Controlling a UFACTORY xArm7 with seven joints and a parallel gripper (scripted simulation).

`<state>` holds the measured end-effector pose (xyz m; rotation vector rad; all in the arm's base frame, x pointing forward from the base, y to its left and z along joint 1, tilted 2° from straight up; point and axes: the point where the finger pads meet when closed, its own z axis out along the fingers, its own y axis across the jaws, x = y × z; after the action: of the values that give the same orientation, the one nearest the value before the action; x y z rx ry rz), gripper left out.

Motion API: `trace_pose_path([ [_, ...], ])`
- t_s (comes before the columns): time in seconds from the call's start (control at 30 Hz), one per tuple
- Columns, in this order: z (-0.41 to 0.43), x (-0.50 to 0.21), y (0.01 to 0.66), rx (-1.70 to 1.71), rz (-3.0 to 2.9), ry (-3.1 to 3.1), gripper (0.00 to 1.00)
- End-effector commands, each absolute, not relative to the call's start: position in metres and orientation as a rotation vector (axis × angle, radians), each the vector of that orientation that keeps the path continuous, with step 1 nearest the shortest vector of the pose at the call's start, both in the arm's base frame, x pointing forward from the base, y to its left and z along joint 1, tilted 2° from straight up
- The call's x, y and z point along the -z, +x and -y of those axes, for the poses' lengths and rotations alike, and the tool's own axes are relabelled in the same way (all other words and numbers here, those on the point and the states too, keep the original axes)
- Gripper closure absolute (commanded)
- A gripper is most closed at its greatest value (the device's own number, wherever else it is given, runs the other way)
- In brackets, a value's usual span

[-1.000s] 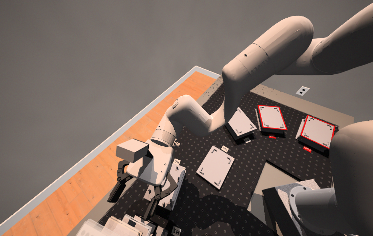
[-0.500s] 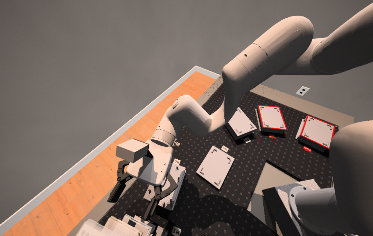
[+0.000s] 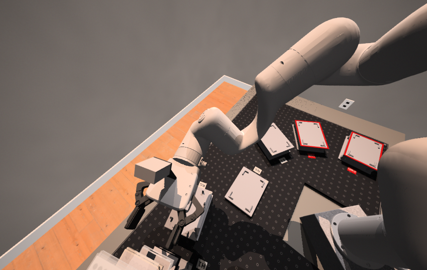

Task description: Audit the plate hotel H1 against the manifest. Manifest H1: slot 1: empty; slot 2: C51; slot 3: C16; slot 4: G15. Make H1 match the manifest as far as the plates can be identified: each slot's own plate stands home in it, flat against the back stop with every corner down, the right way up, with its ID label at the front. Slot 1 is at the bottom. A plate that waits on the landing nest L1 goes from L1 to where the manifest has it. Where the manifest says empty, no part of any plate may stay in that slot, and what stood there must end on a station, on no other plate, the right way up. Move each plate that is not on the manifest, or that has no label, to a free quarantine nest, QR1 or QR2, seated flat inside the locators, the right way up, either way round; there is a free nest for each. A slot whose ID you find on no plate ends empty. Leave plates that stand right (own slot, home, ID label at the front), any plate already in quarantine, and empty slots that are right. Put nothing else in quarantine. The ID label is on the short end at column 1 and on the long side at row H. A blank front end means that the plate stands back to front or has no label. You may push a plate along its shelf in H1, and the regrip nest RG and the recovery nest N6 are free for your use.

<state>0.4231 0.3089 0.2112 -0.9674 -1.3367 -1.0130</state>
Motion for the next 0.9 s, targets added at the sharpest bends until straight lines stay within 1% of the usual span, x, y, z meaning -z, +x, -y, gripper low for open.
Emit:
trace_pose_path([
  [0.0,-0.301,-0.213,0.426,1.016,1.339,-0.966,0.0],
  [0.43,-0.285,-0.207,0.431,1.016,1.339,-0.966,0.0],
  [0.87,-0.285,-0.172,0.432,1.016,1.339,-0.966,0.0],
])
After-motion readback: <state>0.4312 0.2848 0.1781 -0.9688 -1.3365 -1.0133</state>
